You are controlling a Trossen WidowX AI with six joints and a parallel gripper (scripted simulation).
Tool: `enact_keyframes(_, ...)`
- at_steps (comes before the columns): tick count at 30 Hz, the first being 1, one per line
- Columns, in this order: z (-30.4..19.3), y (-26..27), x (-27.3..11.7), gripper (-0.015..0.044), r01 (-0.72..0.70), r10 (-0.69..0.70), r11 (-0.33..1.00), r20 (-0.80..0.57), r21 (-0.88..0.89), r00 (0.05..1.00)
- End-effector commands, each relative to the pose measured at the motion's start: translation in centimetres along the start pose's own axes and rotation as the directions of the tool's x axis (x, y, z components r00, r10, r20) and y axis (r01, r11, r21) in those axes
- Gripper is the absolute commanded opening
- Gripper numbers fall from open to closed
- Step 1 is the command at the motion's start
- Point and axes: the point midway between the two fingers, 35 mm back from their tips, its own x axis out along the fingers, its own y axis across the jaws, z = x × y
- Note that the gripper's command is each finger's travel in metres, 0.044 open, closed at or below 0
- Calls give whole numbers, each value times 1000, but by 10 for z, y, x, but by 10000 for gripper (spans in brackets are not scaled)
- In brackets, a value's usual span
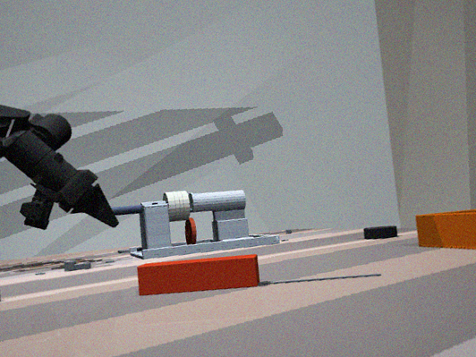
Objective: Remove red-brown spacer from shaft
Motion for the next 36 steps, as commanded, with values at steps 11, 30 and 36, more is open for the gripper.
enact_keyframes(11, -4, 0, 4, 0, -1, 1, 1000, -2, -1, 1000)
enact_keyframes(30, -8, 0, 8, 0, -1, 1, 1000, -2, -1, 1000)
enact_keyframes(36, -9, 0, 9, 0, -1, 1, 1000, -2, -1, 1000)
